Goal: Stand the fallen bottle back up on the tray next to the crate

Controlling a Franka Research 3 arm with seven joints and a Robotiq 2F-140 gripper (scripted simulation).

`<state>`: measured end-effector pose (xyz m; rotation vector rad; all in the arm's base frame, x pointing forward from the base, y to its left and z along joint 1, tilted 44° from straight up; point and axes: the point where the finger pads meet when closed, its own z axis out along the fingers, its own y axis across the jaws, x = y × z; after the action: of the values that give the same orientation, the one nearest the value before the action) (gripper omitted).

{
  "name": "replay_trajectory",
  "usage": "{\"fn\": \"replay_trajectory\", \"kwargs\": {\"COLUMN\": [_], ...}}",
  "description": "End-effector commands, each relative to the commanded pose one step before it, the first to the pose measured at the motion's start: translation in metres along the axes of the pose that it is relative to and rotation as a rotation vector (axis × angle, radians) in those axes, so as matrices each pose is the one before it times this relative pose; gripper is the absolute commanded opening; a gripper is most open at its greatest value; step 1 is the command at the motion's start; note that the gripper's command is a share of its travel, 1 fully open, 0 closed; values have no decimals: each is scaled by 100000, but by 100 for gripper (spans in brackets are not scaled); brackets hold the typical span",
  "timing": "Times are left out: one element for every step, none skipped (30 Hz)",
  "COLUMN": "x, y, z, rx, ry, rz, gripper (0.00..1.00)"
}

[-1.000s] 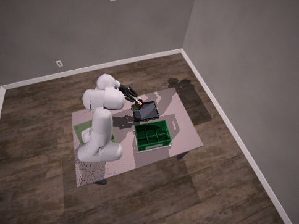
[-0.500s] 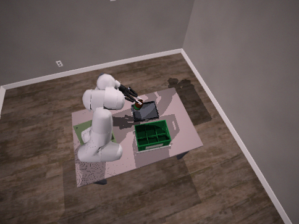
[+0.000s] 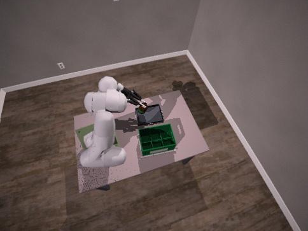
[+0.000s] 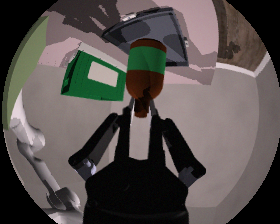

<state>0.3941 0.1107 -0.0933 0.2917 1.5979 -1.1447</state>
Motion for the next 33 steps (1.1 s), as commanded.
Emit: {"fn": "replay_trajectory", "kwargs": {"x": [-332,15,14,14,13,12,11,0,0,10,9,8,7,6,5,5,4,3,3,2,2,1,1,1,0,0,0,0,0,0,0,0,0], "y": [-55,0,0,0,0,0,0,0,0,0,0,0,0,0,0,0,0,0,0,0,0,0,0,0,0,0,0,0,0,0,0,0,0], "z": [-10,-4,-4,-5,-5,-6,-6,0,0,-7,-7,-7,-7,-7,-7,-7,-7,-6,-6,-5,-4,-4,-3,-2,0,0,-2,-1,-1,0,0,0,0], "rx": [380,0,-2,-4,-6,-8,-10,0,0,-12,-14,-15,-16,-16,-17,-16,-16,-15,-14,-12,-11,-9,-7,-6,0,0,-4,-3,-1,-1,0,0,0], "ry": [-2925,-697,-712,-723,-727,-726,-719,0,0,-707,-688,-665,-636,-602,-565,-523,-478,-430,-381,-331,-280,-230,-182,-138,0,0,-97,-62,-33,-13,-2,0,0], "rz": [931,-3,-1,1,4,6,8,0,0,10,12,14,15,16,17,17,16,15,14,13,11,10,8,6,0,0,4,3,1,1,0,0,0], "gripper": [0,0,0,0,0,0,0,0,0,0,0,0,0,0,0,0,0,0,0,0,0,0,0,0,0,0,0,0,0,0,0,0,0]}}
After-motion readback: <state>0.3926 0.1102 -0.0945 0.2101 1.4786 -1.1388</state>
